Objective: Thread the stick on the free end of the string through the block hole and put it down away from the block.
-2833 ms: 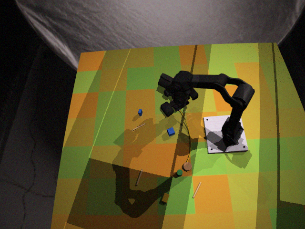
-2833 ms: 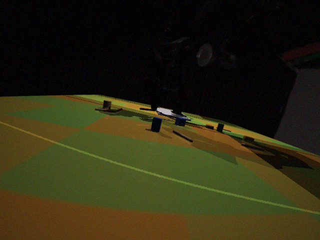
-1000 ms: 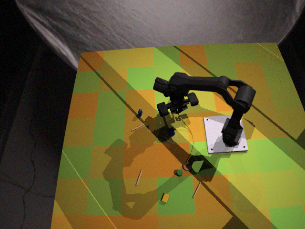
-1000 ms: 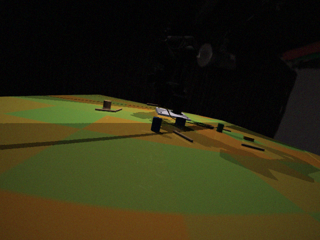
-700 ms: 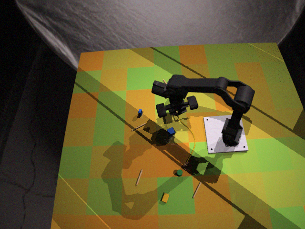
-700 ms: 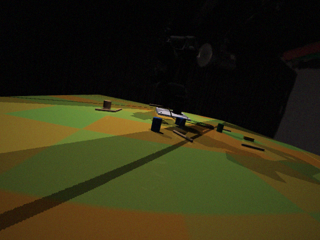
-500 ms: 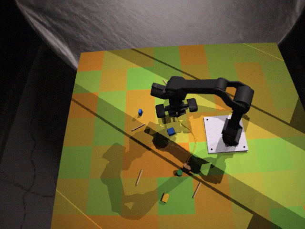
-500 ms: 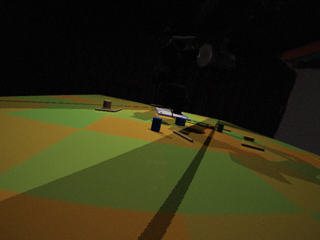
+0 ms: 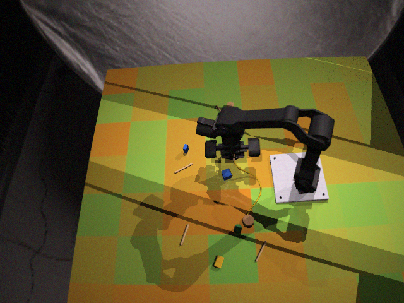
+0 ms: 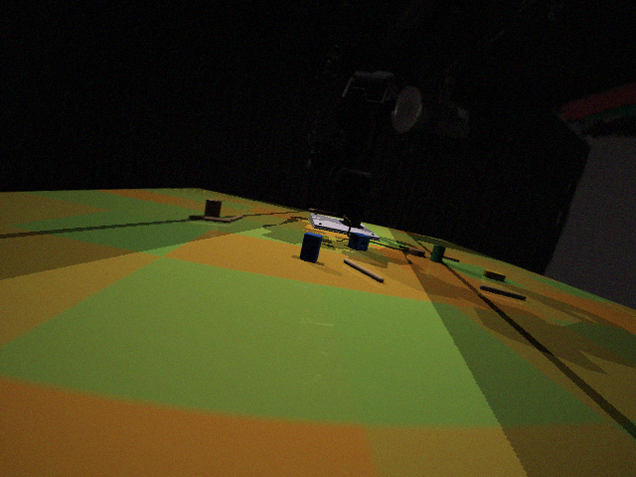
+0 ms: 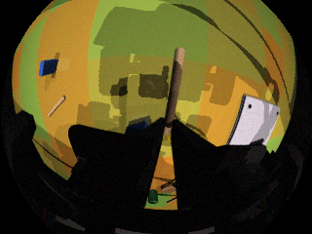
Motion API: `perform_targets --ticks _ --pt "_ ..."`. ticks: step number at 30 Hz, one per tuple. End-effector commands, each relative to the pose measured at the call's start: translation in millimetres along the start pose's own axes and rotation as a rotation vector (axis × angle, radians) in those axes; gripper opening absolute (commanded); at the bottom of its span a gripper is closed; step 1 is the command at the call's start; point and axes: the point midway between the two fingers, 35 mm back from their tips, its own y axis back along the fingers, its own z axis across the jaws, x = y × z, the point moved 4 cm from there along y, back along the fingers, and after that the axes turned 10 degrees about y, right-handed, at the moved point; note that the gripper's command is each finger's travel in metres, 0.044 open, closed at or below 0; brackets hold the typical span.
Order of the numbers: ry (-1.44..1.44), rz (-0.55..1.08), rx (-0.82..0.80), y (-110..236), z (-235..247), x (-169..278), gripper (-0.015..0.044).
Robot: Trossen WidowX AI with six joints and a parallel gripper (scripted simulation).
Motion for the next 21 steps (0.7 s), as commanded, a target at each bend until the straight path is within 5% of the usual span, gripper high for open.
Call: perform_targets --ticks 1,21 --pt "-0.050 -0.004 0.009 1 2 4 0.0000" --pt "-0.290 -0.014 0.051 0 11 31 0.0000"
